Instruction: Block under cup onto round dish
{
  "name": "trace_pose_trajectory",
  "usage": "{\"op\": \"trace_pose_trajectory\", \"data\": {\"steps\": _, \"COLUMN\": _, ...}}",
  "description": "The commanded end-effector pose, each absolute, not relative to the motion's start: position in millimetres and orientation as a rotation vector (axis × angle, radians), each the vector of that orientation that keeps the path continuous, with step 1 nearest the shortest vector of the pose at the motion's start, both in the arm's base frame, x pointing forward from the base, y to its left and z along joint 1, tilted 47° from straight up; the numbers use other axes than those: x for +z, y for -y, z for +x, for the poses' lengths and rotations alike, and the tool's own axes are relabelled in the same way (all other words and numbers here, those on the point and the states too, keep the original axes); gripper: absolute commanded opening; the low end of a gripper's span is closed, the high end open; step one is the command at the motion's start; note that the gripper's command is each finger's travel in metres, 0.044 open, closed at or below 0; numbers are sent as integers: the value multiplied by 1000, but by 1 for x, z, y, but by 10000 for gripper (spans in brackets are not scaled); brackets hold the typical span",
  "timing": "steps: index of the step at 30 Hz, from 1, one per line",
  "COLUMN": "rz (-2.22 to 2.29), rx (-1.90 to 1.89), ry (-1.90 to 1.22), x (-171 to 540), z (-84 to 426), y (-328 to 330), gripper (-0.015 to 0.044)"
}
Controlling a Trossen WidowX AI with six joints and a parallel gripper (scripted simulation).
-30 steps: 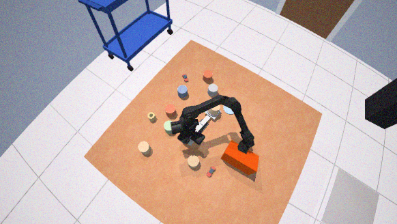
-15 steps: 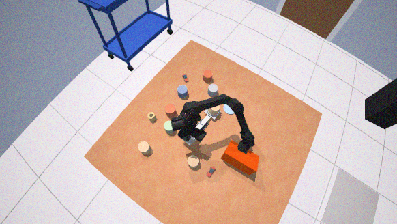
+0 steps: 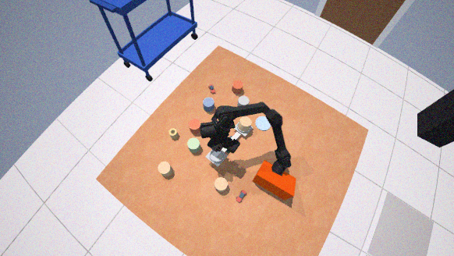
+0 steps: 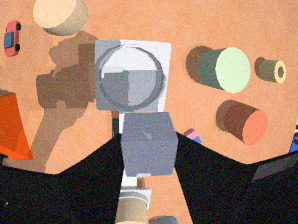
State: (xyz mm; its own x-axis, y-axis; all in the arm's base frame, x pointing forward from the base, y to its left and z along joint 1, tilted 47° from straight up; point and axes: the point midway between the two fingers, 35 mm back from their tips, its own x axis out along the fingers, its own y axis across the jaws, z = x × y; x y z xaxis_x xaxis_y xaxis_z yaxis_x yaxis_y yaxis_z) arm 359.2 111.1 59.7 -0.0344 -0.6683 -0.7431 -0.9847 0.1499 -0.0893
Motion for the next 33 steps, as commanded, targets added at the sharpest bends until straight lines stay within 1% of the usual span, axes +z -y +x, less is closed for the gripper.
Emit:
{"op": "trace_pose_trajectory", "data": {"steps": 1, "rz": -1566, "rx": 603, "ry": -1761, "x": 90, "z": 362, "y": -75, "gripper": 0}}
{"op": "trace_pose_trajectory", "data": {"steps": 9, "rz": -1523, "rx": 610, "ry": -1748, "x": 129, "z": 349, "y": -19, "gripper": 0}}
{"op": "trace_pose_trajectory", "data": {"steps": 18, "rz": -1535, "rx": 582, "ry": -1744, "x": 168, "z": 320, "y": 42, "gripper": 0}}
{"op": "trace_pose_trajectory", "data": {"steps": 25, "rz": -1547, "rx": 564, "ry": -1774, "x": 193, "z": 285, "y": 88, "gripper": 0}}
{"op": "trace_pose_trajectory", "data": {"steps": 33, "rz": -1556, "rx": 549, "ry": -1837, "x": 215, "z": 231, "y": 134, "gripper": 0}}
